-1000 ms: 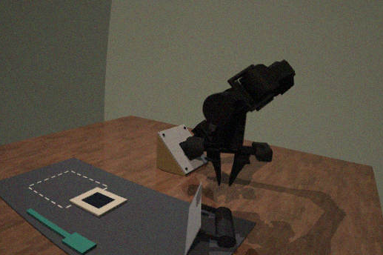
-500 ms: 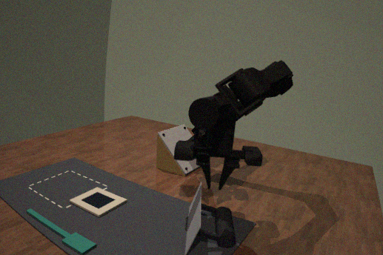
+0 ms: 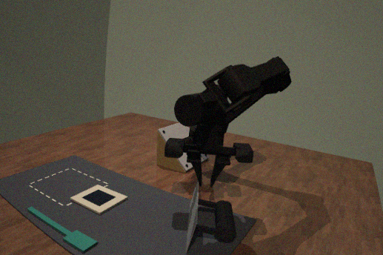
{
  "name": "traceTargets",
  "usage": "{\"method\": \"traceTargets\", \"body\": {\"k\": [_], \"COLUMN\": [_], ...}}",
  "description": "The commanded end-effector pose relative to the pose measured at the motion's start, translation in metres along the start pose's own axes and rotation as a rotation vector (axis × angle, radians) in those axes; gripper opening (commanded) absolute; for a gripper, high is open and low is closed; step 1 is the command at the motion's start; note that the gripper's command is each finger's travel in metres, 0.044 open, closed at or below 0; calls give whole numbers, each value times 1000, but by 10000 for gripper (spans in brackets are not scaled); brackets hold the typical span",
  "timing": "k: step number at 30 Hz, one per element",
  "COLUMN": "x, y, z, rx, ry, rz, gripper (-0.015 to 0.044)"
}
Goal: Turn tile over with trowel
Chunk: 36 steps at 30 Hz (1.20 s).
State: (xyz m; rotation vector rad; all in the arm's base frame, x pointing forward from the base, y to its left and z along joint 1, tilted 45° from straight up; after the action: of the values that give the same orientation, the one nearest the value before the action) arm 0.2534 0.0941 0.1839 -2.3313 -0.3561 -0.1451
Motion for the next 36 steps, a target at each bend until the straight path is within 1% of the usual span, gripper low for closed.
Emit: {"method": "traceTargets", "body": {"k": [1, 36], "x": [2, 15], "y": [8, 69], "z": [2, 1], "rx": [-2, -5], "ry": [-5, -5], "rz": [-3, -4], "gripper": [100, 100]}}
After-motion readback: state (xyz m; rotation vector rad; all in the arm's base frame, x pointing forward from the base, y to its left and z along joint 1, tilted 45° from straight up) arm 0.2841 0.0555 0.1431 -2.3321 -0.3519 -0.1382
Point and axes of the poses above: the point midway between the two fingers, 35 mm back from their tips, its own z axis out along the fingers, its own y axis across the jaws, x = y × z, the point moved 2 cm from there along -z, back along the fingers, and after that the axes turned 12 degrees about z, right-handed, at the moved point
